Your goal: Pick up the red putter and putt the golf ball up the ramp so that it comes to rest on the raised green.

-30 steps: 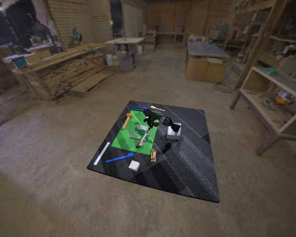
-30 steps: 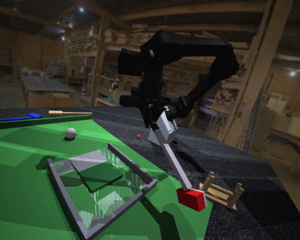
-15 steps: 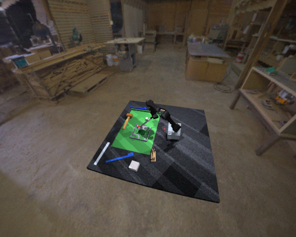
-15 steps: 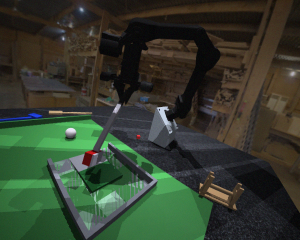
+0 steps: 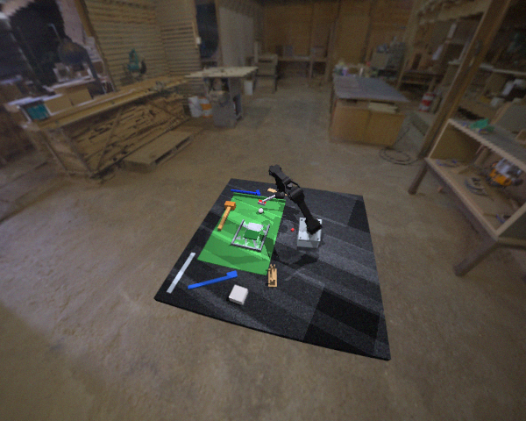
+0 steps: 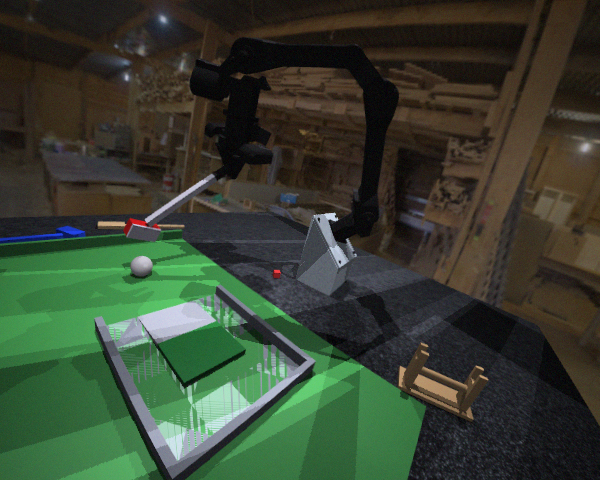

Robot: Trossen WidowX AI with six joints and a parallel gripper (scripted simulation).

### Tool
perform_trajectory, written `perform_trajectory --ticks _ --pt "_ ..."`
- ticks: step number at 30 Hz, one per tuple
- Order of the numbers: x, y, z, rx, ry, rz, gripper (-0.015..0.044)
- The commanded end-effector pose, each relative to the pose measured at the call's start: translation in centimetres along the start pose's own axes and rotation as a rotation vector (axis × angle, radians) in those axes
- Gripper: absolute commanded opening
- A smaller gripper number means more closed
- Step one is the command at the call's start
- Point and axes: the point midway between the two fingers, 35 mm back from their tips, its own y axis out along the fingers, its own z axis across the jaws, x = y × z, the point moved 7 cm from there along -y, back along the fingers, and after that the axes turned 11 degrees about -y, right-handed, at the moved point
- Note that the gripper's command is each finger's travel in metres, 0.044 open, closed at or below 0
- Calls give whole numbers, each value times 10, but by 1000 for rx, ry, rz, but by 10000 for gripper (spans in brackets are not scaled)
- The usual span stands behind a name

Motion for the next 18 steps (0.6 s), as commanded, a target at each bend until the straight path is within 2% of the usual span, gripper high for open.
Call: perform_trajectory --ticks 1,12,18 --pt "2 0 6 13 31 -10 0" --pt "-6 39 8 13 30 -9 0" --pt "-7 43 8 13 30 -9 0"
